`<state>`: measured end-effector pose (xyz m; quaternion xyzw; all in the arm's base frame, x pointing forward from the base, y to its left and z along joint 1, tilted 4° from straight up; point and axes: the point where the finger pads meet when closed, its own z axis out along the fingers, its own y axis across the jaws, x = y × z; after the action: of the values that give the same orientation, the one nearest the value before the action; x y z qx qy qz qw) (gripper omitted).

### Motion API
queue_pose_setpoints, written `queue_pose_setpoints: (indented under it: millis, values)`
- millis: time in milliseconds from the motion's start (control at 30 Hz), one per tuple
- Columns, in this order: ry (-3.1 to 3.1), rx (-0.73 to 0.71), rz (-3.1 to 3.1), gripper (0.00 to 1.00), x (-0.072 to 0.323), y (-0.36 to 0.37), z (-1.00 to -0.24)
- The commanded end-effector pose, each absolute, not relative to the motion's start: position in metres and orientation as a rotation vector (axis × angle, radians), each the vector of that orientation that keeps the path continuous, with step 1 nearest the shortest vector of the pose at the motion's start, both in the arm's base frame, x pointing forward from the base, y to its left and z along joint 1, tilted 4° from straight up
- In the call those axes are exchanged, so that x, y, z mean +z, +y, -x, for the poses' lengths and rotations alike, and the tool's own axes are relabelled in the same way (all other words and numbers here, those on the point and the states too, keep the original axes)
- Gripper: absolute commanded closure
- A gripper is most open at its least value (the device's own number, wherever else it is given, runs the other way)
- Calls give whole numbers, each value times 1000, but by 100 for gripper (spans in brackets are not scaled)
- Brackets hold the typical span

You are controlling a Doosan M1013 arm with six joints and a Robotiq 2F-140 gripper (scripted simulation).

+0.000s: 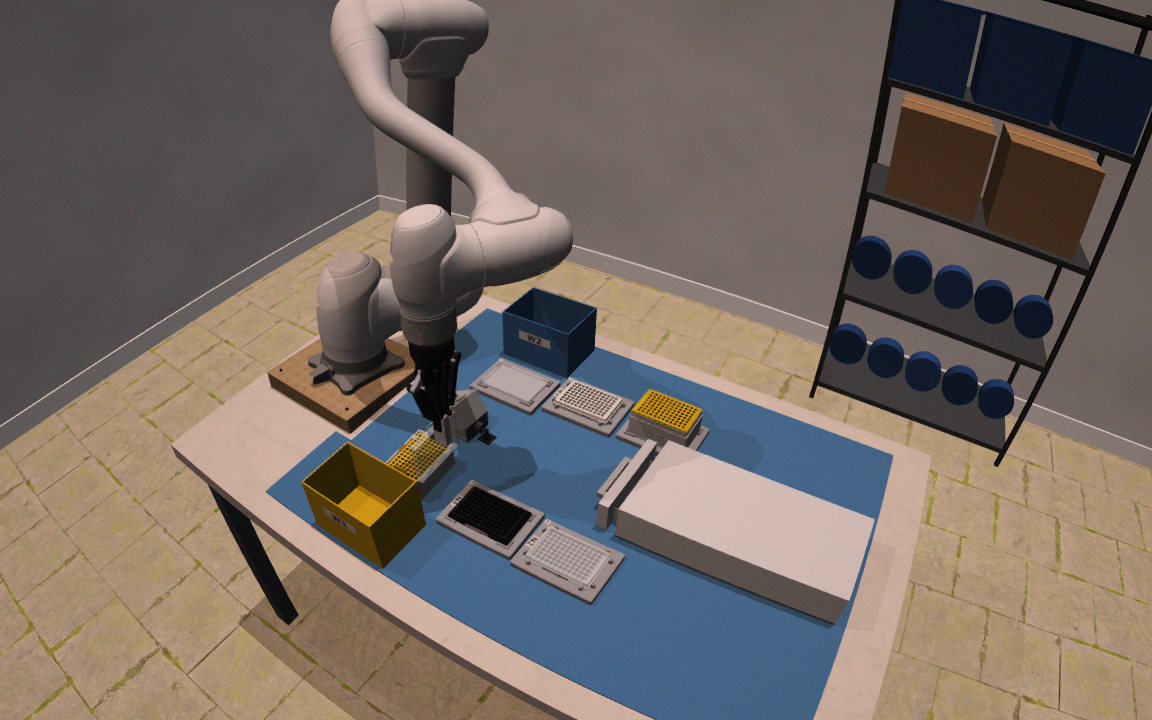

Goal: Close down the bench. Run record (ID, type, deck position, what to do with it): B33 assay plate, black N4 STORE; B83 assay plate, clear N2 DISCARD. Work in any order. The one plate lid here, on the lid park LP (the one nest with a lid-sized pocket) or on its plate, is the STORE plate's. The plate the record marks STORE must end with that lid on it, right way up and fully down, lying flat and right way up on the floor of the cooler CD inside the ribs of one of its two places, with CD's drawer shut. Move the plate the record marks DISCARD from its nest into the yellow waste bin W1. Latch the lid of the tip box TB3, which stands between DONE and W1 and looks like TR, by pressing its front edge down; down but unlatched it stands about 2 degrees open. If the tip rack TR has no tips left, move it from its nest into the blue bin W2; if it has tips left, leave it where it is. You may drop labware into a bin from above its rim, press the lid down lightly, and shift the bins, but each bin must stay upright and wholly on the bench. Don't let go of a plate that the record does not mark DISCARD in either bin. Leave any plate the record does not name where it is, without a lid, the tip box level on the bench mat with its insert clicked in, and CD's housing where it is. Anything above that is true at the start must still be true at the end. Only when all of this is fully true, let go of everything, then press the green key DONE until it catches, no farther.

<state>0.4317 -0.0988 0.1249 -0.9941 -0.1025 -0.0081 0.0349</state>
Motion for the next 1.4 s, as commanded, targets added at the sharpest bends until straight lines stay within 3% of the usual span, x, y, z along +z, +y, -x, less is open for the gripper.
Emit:
queue_pose_setpoints:
  millis: [0, 1367]
  values:
    - [-315, -25, 3055, 100, 126, -100, -427]
    - [-315, -25, 3055, 100, 130, -109, -387]
